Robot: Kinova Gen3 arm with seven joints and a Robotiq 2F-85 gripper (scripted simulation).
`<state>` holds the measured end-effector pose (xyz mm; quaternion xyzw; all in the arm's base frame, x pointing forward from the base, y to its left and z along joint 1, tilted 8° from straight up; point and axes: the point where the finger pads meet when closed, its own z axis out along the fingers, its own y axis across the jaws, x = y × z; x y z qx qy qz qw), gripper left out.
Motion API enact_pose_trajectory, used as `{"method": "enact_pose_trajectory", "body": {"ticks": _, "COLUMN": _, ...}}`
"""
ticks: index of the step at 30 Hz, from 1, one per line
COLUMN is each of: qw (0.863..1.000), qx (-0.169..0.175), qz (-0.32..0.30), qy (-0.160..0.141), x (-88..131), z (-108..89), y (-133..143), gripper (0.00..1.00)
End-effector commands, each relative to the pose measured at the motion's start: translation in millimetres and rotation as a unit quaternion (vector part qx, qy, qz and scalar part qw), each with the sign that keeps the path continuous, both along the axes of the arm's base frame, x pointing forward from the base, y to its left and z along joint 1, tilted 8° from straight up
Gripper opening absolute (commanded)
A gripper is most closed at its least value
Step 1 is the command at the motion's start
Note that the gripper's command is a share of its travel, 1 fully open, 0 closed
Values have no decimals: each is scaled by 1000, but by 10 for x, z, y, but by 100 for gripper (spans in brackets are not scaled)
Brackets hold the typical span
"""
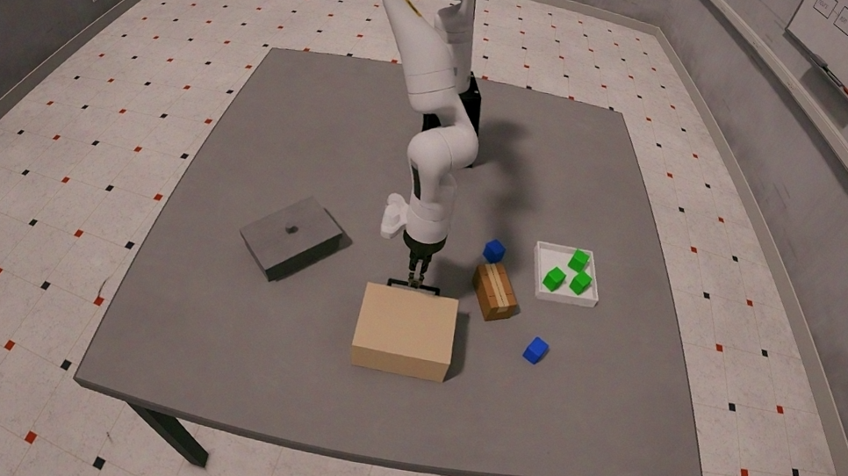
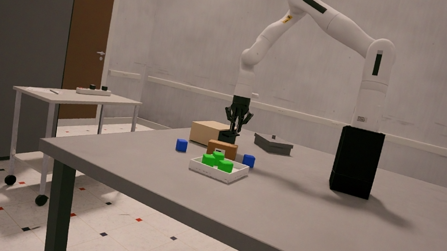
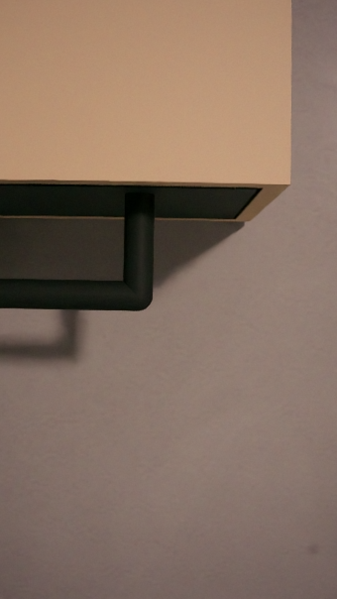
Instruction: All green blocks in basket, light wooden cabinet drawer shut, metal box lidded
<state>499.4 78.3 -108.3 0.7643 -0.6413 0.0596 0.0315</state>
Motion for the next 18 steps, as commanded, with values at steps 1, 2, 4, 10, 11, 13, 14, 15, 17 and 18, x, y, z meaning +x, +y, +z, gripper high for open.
{"method": "enact_pose_trajectory", "body": {"ticks": 1, "qw": 1000, "qx": 0, "qz": 0, "qy": -1, "x": 8, "z": 9, "y": 3, "gripper": 30}}
{"method": "enact_pose_trajectory", "body": {"ticks": 2, "qw": 1000, "qx": 0, "qz": 0, "qy": -1, "x": 8, "z": 9, "y": 3, "gripper": 30}}
{"method": "enact_pose_trajectory", "body": {"ticks": 4, "qw": 1000, "qx": 0, "qz": 0, "qy": -1, "x": 8, "z": 9, "y": 3, "gripper": 30}}
{"method": "enact_pose_trajectory", "body": {"ticks": 10, "qw": 1000, "qx": 0, "qz": 0, "qy": -1, "x": 8, "z": 5, "y": 3, "gripper": 30}}
{"method": "enact_pose_trajectory", "body": {"ticks": 11, "qw": 1000, "qx": 0, "qz": 0, "qy": -1, "x": 8, "z": 3, "y": 3, "gripper": 30}}
{"method": "enact_pose_trajectory", "body": {"ticks": 13, "qw": 1000, "qx": 0, "qz": 0, "qy": -1, "x": 8, "z": -1, "y": 2, "gripper": 30}}
{"method": "enact_pose_trajectory", "body": {"ticks": 14, "qw": 1000, "qx": 0, "qz": 0, "qy": -1, "x": 9, "z": -4, "y": 2, "gripper": 30}}
{"method": "enact_pose_trajectory", "body": {"ticks": 15, "qw": 1000, "qx": 0, "qz": 0, "qy": -1, "x": 9, "z": -4, "y": 2, "gripper": 30}}
{"method": "enact_pose_trajectory", "body": {"ticks": 17, "qw": 1000, "qx": 0, "qz": 0, "qy": -1, "x": 9, "z": -8, "y": 1, "gripper": 30}}
{"method": "enact_pose_trajectory", "body": {"ticks": 18, "qw": 1000, "qx": 0, "qz": 0, "qy": -1, "x": 9, "z": -12, "y": 1, "gripper": 30}}
